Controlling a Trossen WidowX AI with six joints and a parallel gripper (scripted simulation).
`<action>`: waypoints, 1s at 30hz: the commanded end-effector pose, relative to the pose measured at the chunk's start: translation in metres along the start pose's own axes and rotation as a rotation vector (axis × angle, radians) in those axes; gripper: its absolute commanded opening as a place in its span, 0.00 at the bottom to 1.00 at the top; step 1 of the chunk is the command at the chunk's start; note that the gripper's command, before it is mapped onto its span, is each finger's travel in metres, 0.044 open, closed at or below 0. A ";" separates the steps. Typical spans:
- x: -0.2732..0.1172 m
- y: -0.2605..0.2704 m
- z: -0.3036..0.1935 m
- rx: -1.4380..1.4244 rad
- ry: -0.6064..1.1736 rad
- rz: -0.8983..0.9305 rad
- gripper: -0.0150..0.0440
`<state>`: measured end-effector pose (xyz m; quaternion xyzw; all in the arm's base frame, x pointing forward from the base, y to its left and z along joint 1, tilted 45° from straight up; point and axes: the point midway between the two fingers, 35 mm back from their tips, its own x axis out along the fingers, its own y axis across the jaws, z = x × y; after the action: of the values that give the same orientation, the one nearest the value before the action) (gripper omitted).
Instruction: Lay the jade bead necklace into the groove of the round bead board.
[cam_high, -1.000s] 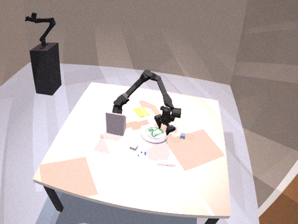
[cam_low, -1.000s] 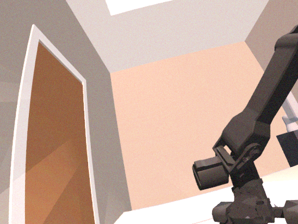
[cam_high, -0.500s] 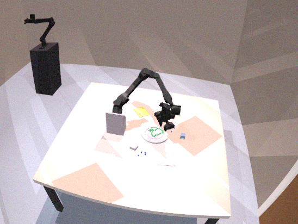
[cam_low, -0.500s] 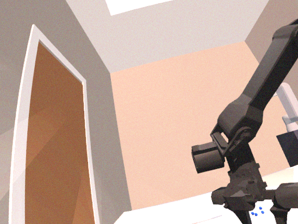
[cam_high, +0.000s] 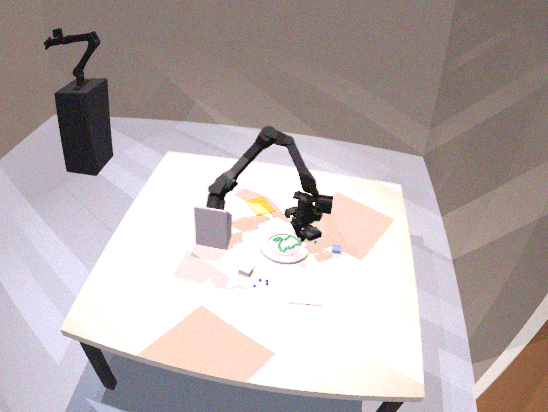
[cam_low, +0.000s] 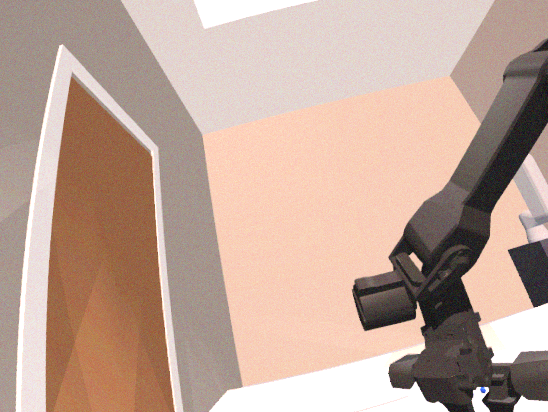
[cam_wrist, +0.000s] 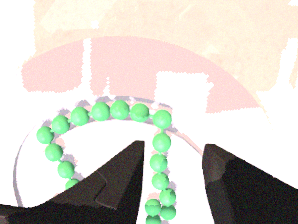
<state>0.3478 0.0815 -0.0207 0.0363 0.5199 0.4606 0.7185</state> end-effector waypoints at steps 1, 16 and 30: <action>0.008 0.002 -0.004 0.013 0.008 0.008 0.46; 0.026 0.003 -0.007 0.021 0.014 0.013 0.46; 0.024 0.002 -0.005 0.012 0.011 0.009 0.25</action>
<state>0.3435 0.0979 -0.0389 0.0404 0.5264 0.4609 0.7133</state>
